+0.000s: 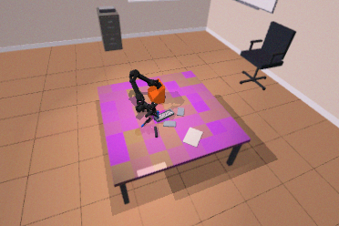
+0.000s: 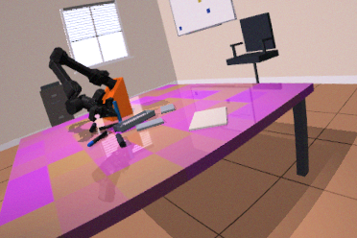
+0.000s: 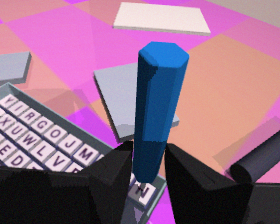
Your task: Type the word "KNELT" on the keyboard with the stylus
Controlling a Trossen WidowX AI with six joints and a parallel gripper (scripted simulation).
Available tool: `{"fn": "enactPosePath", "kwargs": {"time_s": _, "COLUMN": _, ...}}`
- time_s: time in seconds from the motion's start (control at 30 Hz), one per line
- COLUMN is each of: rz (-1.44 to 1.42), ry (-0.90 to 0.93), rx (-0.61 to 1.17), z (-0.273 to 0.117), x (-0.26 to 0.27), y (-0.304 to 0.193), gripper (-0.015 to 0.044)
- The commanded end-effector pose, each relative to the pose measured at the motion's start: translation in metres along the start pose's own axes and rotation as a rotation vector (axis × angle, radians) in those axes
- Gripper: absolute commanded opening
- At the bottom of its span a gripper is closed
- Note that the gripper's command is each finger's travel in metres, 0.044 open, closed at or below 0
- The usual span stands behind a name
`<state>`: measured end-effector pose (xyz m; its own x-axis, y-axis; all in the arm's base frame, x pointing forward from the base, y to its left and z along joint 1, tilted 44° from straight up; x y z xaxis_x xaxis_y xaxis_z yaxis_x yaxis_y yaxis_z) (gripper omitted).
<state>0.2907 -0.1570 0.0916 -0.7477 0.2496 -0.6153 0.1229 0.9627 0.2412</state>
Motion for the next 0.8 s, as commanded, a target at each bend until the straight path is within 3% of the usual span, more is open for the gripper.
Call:
{"fn": "enactPosePath", "kwargs": {"time_s": 0.0, "rz": -0.003, "ry": 0.001, "rx": -0.007, "z": 0.0021, "x": 0.0008, "y": -0.0014, "gripper": 0.0081}}
{"fn": "enactPosePath", "kwargs": {"time_s": 0.77, "rz": -0.003, "ry": 0.001, "rx": -0.006, "z": 0.0054, "x": 0.0022, "y": -0.0070, "gripper": 0.0081}}
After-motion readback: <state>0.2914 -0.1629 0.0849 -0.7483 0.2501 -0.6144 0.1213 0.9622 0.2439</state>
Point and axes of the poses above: the point midway between the two fingers, 35 mm back from their tips, its own z axis out along the fingers, its own x axis across the jaws, y = z × x, the point moved 5 cm from there along -z, back along the fingers, and after that the axes turned 14 degrees about -z, right-handed, at the moved point
